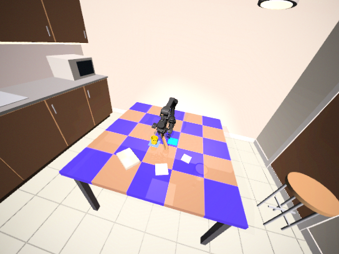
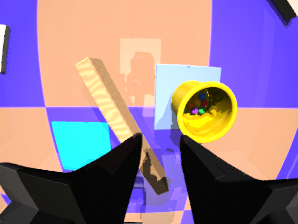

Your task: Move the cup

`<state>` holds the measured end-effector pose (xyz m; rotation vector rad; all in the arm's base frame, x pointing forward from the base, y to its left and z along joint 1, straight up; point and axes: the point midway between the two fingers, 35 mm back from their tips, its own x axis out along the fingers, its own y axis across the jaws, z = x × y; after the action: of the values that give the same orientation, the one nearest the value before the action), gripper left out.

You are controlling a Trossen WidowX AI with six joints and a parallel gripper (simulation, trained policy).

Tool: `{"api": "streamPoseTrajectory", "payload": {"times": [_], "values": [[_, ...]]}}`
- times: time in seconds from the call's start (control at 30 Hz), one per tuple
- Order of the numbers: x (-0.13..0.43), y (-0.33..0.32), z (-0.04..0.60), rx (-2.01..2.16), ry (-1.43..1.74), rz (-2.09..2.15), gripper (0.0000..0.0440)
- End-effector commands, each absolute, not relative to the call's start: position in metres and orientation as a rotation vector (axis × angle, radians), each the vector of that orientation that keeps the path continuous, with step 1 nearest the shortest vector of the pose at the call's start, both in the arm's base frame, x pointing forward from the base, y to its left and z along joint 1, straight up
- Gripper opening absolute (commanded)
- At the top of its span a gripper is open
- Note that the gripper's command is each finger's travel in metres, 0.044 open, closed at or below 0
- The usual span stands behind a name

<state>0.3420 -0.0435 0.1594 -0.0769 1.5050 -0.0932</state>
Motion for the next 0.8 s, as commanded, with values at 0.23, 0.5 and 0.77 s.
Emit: {"api": "streamPoseTrajectory", "payload": {"times": [0.23, 0.5, 0.77], "values": [[0.341, -0.064, 0.129, -0.119, 1.561, -0.068, 0.0155], [0.339, -0.075, 0.098, -0.148, 1.601, -0.028, 0.0169], [0.337, -0.078, 0.067, -0.194, 1.628, 0.054, 0.0157]]}}
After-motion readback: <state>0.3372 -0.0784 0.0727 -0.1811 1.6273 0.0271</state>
